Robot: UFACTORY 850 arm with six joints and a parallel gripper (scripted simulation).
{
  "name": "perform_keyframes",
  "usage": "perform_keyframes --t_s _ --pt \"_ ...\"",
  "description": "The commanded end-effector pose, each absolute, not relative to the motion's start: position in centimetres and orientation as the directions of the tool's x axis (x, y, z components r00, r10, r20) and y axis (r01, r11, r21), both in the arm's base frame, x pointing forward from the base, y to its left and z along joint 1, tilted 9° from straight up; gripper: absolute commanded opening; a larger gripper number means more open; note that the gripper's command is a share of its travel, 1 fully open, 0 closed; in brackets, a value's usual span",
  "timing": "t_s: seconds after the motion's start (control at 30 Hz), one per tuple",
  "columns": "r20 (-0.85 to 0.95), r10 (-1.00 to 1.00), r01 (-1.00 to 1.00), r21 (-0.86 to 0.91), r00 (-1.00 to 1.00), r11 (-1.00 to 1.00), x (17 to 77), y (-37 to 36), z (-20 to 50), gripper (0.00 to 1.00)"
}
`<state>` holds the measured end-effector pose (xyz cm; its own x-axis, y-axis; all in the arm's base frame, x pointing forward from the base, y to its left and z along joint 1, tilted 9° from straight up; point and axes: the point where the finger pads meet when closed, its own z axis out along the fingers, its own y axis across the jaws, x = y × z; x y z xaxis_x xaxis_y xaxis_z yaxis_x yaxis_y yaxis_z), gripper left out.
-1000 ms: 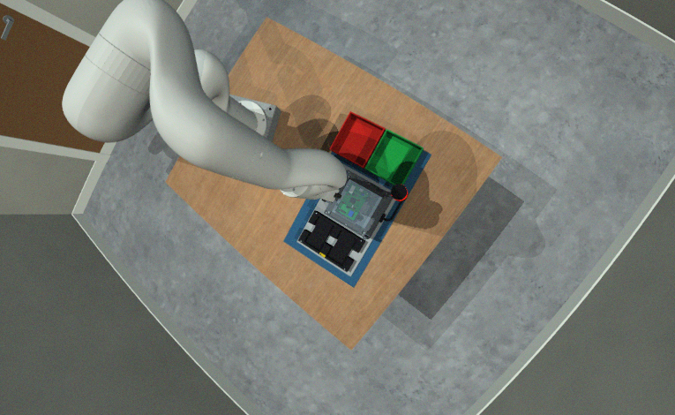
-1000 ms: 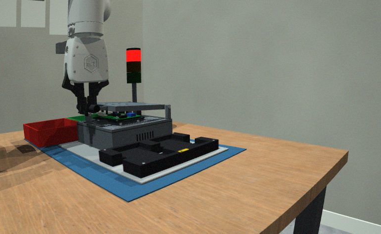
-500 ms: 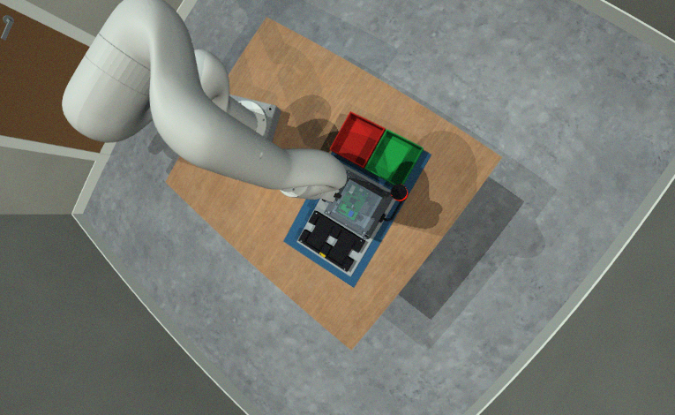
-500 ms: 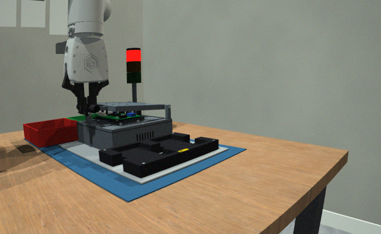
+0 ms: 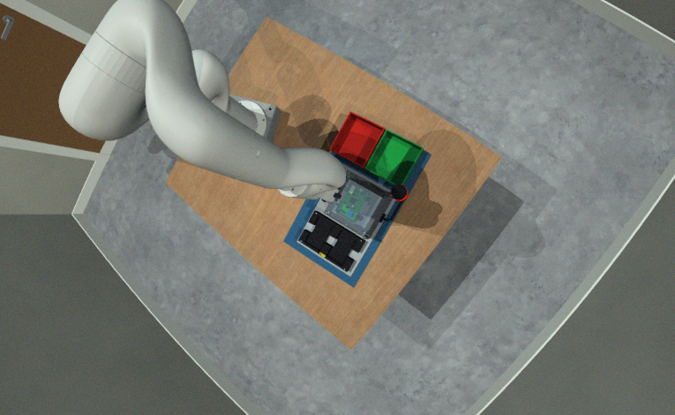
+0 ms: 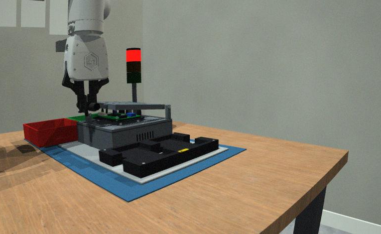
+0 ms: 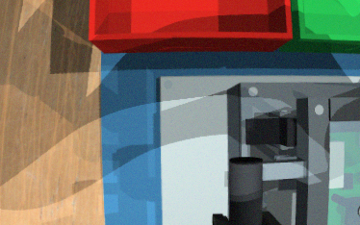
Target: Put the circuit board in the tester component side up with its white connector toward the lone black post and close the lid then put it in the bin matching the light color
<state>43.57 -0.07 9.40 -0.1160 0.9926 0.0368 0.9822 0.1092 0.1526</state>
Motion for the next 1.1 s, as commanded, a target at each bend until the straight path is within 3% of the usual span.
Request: perform_keyframes --t_s 0.0,1.03,1.07 --pt "0.036 0.993 0.982 0.152 -0.116 0.109 43.6 -0.1 10.2 0.0" --pt "0.034 0.993 0.982 0.152 -0.116 0.109 44.3 -0.2 15.6 0.0" --pt "0.034 0.993 0.982 0.152 -0.116 0.109 44.3 -0.2 15.6 0.28"
